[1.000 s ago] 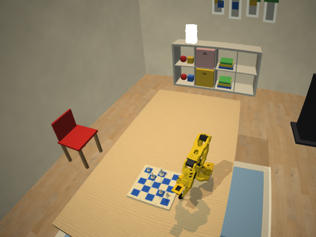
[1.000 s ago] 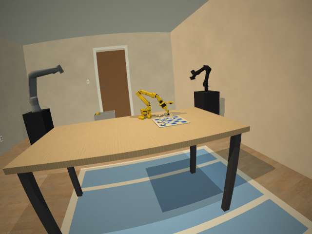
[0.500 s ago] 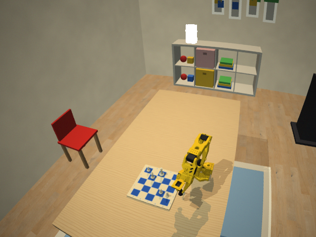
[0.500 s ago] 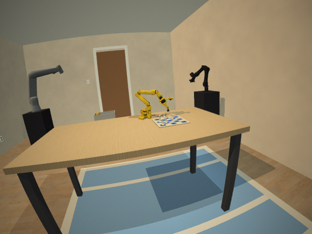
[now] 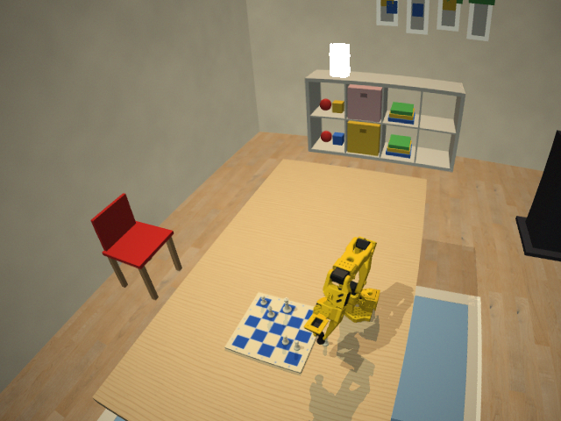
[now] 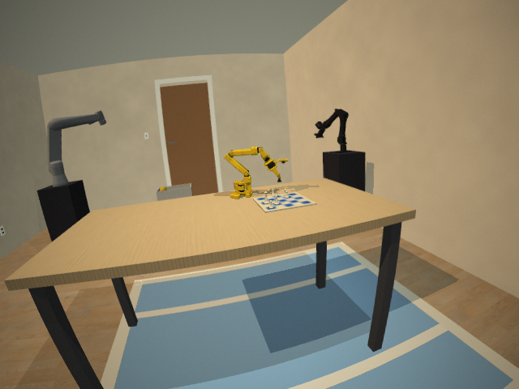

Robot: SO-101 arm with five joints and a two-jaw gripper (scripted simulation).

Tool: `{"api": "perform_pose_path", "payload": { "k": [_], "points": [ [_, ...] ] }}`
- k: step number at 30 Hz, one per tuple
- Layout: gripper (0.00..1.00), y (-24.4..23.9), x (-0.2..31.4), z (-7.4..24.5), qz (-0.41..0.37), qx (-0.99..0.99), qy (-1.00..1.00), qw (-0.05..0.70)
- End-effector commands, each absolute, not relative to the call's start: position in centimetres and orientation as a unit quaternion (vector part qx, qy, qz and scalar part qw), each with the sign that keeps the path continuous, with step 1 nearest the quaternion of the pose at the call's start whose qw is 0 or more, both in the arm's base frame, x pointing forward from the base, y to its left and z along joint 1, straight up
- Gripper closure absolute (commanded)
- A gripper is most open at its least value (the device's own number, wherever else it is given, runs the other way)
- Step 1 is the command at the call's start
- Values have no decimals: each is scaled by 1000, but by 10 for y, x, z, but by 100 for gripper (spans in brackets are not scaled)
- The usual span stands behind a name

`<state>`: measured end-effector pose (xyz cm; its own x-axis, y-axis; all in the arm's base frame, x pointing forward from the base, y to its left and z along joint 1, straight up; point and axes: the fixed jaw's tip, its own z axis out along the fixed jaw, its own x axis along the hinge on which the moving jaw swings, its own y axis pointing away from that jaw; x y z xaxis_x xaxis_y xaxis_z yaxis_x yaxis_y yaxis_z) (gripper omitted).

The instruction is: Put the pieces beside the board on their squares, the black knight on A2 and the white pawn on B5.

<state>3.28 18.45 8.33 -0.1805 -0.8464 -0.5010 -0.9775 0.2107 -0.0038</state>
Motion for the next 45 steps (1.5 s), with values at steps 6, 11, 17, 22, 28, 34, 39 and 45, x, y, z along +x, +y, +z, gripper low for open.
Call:
{"api": "perform_pose_path", "payload": {
  "k": [6,11,17,22,28,34,39,45],
  "points": [
    [100,186,37,88,165,-599,754,212],
    [100,186,46,88,160,-583,767,216],
    [100,186,83,89,141,-514,815,230],
    [100,186,129,89,120,-437,858,242],
    [100,186,169,90,105,-381,884,251],
    [100,186,220,92,90,-323,906,259],
    [100,186,245,93,83,-299,914,262],
    [100,186,252,93,82,-292,916,263]
  ]
}}
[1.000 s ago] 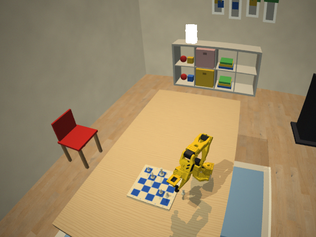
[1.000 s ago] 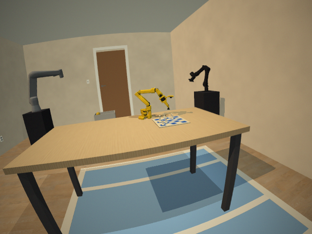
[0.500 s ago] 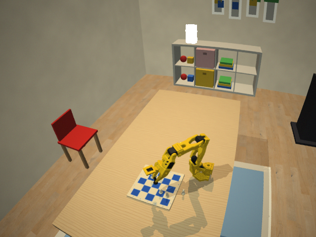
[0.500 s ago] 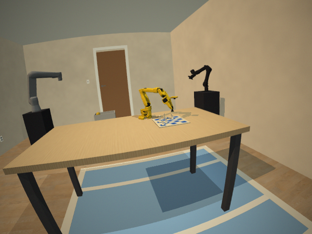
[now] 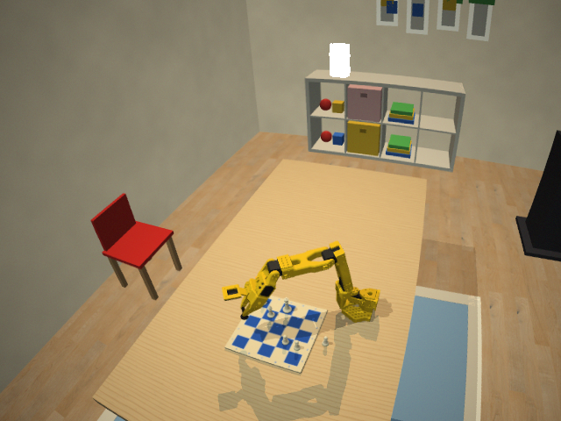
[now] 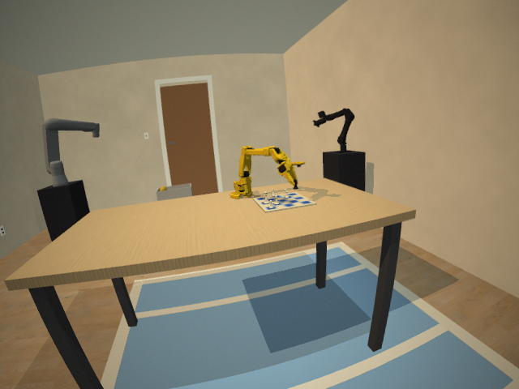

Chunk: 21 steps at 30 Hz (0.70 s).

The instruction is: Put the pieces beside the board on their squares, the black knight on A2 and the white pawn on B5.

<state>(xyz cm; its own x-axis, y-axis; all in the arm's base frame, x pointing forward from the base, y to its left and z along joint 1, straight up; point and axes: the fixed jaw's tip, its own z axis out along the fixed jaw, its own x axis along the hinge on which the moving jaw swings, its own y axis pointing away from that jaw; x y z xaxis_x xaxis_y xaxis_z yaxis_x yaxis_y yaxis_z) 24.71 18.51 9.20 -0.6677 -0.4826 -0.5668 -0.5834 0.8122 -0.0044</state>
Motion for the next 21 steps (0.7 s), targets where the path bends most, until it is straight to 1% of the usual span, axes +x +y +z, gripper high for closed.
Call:
{"api": "perform_pose_path", "payload": {
  "k": [1,21],
  "points": [
    [100,186,253,93,81,-292,916,263],
    [100,187,252,90,82,-294,915,263]
  ]
}}
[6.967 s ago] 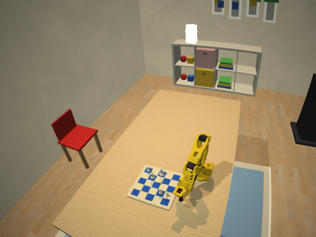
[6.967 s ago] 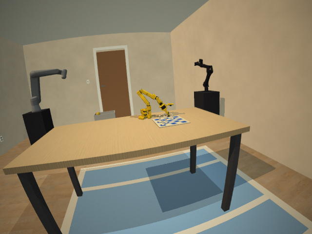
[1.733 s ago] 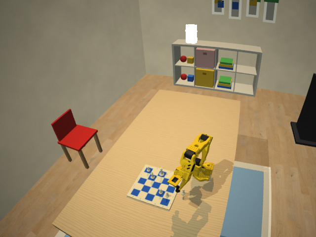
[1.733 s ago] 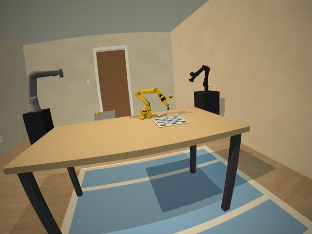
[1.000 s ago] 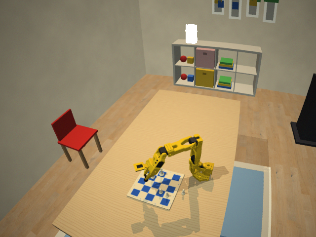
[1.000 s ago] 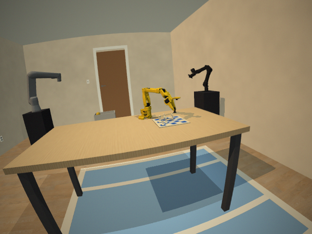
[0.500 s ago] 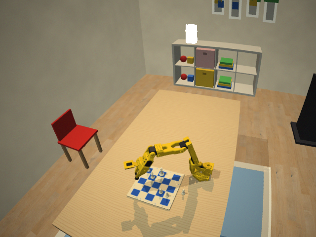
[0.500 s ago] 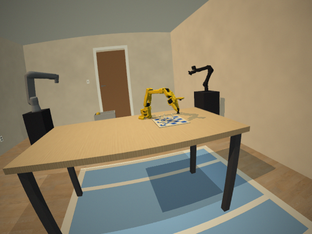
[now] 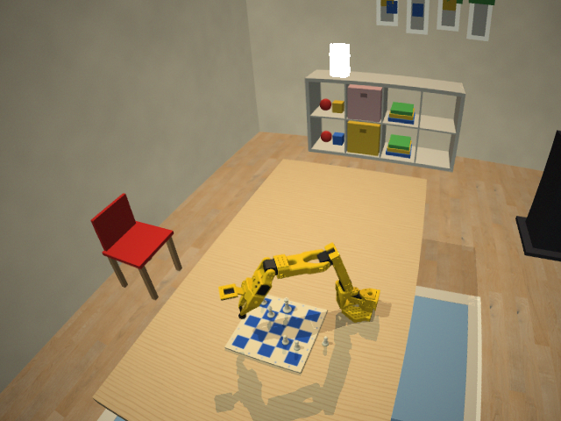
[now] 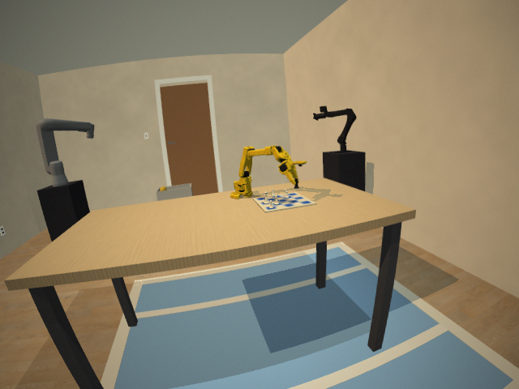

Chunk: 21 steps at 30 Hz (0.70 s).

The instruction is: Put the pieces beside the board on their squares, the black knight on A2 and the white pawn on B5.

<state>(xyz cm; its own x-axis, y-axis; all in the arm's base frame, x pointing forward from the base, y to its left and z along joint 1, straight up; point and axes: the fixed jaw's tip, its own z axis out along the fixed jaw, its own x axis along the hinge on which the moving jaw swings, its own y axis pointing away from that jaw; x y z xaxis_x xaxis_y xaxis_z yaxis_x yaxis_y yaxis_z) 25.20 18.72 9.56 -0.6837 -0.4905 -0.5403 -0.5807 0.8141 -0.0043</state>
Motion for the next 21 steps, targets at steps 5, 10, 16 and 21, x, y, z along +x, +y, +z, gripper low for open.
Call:
{"api": "perform_pose_path", "payload": {
  "k": [5,10,16,21],
  "points": [
    [100,188,251,86,83,-296,915,262],
    [100,188,251,86,83,-296,915,262],
    [100,188,249,84,83,-299,914,262],
    [100,189,247,83,84,-301,913,262]
  ]
}}
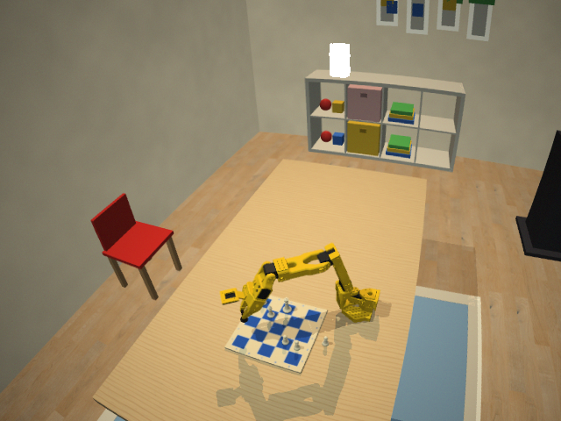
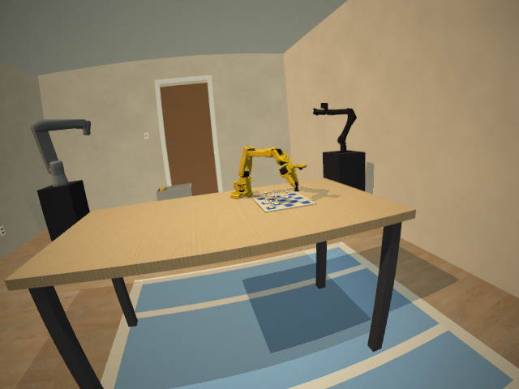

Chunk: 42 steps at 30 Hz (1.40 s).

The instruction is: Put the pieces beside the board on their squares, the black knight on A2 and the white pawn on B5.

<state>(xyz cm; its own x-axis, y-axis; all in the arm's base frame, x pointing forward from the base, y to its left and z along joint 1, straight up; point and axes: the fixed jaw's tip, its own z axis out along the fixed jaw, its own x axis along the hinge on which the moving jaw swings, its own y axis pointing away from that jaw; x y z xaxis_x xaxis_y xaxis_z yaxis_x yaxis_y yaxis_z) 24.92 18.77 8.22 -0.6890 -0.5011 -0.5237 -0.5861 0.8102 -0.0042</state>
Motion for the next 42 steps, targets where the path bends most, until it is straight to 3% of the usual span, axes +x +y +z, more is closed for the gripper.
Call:
{"api": "perform_pose_path", "payload": {
  "k": [1,25,42],
  "points": [
    [100,189,247,83,84,-301,913,262],
    [100,189,247,73,84,-301,913,262],
    [100,190,247,48,84,-301,913,262]
  ]
}}
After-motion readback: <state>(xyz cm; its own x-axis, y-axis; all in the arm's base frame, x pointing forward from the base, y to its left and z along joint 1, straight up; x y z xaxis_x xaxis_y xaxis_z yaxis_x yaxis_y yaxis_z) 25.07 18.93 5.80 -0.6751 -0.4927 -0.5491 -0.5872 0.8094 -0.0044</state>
